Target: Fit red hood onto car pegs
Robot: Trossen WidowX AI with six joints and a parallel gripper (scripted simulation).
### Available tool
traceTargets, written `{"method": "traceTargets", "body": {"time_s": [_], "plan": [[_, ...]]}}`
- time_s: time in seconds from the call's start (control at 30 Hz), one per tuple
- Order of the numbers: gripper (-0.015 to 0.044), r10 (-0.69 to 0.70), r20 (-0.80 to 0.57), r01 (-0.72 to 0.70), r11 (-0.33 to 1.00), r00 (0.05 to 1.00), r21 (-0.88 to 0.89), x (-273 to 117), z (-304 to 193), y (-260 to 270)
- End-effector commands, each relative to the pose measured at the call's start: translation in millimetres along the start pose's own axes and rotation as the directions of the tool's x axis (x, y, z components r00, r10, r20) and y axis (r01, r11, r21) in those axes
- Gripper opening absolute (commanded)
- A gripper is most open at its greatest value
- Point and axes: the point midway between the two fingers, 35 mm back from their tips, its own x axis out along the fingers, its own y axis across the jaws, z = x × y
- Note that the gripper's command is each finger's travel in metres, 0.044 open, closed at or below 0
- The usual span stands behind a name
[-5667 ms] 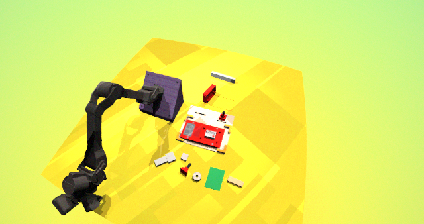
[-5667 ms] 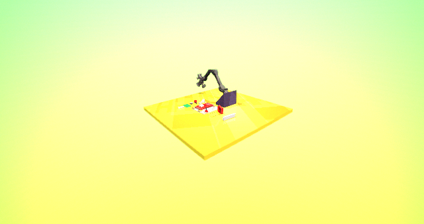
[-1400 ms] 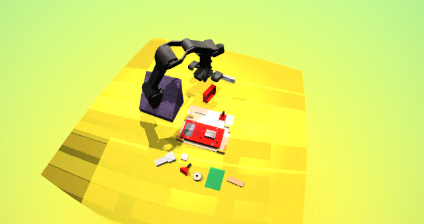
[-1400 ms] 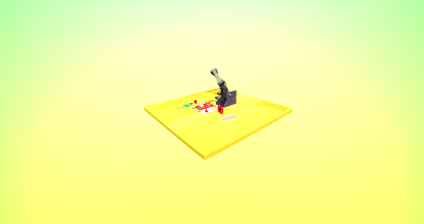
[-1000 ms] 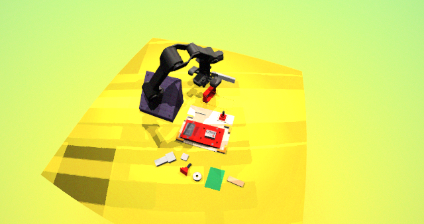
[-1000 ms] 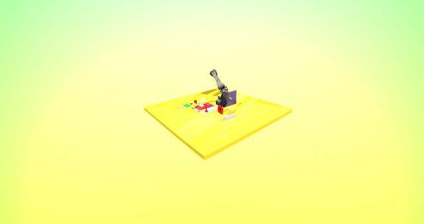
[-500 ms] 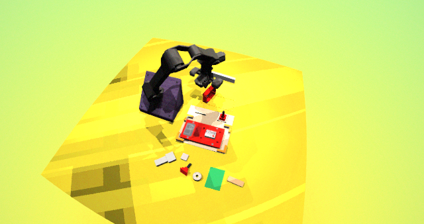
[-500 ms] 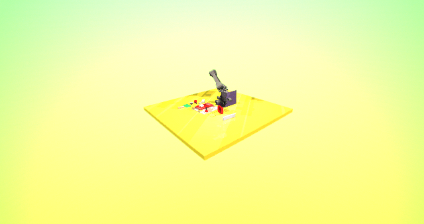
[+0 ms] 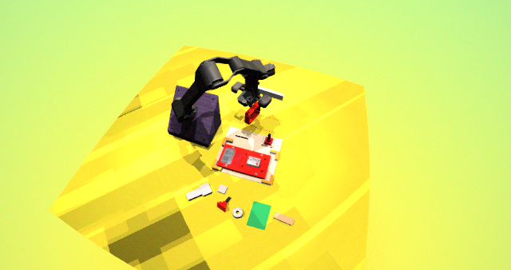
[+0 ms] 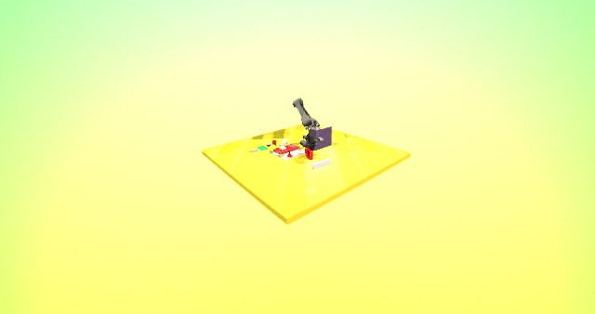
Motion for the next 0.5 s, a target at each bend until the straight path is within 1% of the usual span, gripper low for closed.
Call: {"method": "traceTargets", "body": {"time_s": [0.0, 0.47], "plan": [[0.0, 0.005, 0.001, -0.005, 1.0, 1.0, -0.003, 0, -1, 6], [0.0, 0.006, 0.001, -0.006, 1.0, 1.0, -0.003, -1, -1, 20]]}}
